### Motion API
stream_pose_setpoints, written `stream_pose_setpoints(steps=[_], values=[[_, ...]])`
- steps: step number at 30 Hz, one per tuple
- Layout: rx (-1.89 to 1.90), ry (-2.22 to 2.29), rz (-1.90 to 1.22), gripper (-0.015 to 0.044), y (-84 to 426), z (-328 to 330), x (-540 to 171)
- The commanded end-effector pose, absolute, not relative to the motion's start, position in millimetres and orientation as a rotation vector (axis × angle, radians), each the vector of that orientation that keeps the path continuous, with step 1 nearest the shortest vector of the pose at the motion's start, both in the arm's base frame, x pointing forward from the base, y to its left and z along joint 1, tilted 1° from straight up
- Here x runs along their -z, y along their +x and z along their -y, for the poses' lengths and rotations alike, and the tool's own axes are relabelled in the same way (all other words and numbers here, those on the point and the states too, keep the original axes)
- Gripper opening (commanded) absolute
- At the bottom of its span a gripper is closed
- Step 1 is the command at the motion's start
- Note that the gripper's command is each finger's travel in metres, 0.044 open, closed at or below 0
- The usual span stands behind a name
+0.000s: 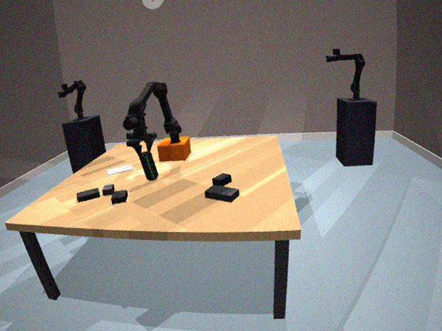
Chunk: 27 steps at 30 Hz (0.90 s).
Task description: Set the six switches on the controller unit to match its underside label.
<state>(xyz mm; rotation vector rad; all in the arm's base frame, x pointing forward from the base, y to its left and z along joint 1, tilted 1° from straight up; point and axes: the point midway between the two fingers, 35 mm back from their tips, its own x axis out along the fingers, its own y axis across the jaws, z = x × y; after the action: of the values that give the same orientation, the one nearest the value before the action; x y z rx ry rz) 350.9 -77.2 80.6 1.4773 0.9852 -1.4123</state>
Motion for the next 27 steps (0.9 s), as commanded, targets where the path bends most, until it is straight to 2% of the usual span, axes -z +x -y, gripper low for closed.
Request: stream_pose_setpoints(steps=[1, 27], values=[[1.418, 1.467, -0.987, 0.0338, 347.8, 81.4, -77.7], [1.419, 1.465, -0.986, 0.0338, 341.0, 101.3, -73.7]])
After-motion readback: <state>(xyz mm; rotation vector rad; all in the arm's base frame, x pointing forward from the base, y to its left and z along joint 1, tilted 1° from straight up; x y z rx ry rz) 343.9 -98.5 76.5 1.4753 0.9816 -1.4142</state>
